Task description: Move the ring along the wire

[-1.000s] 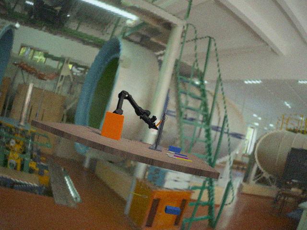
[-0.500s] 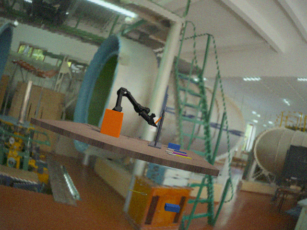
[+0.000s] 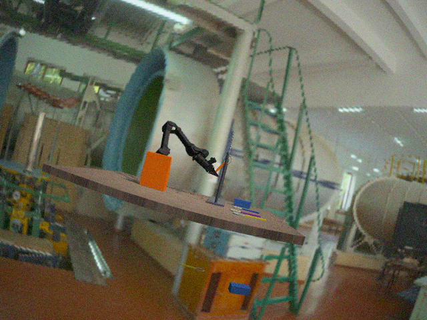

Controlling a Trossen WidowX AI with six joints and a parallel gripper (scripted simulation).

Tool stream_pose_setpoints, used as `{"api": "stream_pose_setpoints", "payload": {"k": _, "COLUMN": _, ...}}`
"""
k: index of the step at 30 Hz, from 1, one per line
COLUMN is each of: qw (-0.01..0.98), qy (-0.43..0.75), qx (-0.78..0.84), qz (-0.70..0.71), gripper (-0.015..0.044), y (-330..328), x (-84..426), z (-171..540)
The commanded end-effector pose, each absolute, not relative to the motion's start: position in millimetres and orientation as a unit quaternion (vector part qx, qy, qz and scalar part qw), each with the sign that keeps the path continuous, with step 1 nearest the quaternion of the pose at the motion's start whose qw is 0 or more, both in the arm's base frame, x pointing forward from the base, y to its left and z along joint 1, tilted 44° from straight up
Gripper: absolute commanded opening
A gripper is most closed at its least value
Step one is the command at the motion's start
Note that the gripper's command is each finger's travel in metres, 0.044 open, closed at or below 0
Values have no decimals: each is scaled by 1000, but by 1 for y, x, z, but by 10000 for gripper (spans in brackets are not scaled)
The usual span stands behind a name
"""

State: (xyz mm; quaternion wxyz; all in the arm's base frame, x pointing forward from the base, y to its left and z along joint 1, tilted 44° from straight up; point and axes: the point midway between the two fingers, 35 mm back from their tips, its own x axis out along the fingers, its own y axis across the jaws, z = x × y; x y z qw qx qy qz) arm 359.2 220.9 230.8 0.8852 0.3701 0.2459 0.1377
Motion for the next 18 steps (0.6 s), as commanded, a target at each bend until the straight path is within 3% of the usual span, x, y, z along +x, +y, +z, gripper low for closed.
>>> {"api": "stream_pose_setpoints", "payload": {"k": 1, "qw": 888, "qy": 248, "qx": 362, "qz": 137, "gripper": -150, "y": 216, "x": 358, "z": 225}}
{"api": "stream_pose_setpoints", "payload": {"k": 18, "qw": 916, "qy": 255, "qx": 284, "qz": 122, "gripper": -150, "y": 189, "x": 359, "z": 200}}
